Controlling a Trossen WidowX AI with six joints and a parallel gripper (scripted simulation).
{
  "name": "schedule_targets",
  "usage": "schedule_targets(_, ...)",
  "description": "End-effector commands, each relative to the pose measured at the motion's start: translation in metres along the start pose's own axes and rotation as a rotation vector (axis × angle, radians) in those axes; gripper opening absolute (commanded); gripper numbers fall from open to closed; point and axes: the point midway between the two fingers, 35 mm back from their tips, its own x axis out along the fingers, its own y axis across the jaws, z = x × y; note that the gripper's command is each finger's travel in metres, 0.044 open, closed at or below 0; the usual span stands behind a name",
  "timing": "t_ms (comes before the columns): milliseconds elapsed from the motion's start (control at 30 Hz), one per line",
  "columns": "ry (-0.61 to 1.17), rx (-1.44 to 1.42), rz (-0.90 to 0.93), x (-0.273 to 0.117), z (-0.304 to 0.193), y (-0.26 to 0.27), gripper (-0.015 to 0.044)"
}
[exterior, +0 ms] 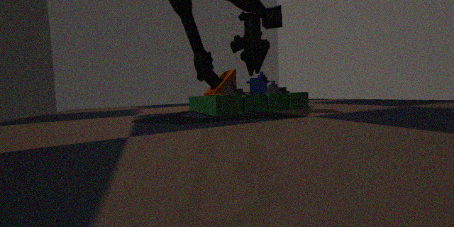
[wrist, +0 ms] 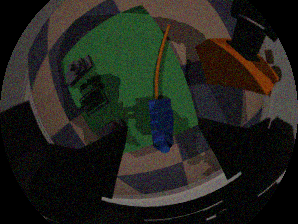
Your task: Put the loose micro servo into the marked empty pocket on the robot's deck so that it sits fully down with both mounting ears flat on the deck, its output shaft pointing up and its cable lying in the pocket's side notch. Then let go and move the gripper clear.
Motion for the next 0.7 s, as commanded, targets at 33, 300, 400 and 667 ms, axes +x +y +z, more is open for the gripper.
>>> schedule_targets(33,-0.002,-0.004,0.005,0.007,0.0,0.001,0.044)
schedule_targets(300,-0.002,-0.004,0.006,0.019,0.0,0.001,0.044)
schedule_targets(400,-0.003,-0.004,0.006,0.023,0.0,0.001,0.044)
schedule_targets(667,-0.003,-0.004,0.006,0.023,0.0,0.001,0.0256)
